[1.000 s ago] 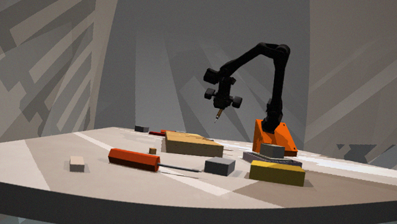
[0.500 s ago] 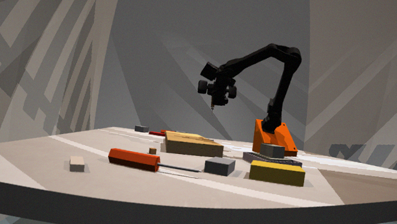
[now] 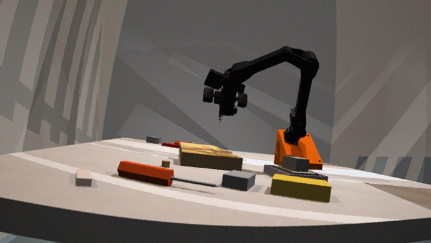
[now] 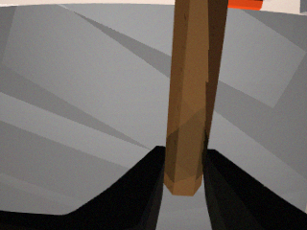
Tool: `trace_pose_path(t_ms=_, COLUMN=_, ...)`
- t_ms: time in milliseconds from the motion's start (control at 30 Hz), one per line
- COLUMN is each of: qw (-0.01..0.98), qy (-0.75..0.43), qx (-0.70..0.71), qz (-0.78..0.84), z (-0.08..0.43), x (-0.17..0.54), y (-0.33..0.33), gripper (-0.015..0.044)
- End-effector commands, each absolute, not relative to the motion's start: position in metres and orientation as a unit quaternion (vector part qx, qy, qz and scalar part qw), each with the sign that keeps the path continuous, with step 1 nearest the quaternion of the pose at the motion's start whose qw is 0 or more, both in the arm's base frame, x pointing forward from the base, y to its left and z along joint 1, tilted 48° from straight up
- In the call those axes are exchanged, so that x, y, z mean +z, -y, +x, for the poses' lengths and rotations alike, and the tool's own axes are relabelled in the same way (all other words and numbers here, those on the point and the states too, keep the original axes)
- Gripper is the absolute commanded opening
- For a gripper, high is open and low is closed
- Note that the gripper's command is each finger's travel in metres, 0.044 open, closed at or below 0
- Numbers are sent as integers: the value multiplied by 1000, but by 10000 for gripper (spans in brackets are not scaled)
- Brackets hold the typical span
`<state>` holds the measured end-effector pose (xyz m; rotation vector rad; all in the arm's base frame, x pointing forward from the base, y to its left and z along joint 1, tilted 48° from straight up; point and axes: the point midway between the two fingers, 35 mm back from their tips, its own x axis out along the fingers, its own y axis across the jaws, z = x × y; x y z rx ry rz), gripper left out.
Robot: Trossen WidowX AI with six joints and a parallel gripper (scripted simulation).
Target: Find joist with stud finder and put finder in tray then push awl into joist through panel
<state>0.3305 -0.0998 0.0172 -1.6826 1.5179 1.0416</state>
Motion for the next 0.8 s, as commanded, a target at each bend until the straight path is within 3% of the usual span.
trace_pose_path(t_ms=0, qw=317, qy=-580, qx=391, qz=-640, z=343, x=21, y=91, gripper=0)
trace_pose_path(t_ms=767, qw=311, qy=-577, qx=386, qz=-650, z=387, x=32, y=24, gripper=0)
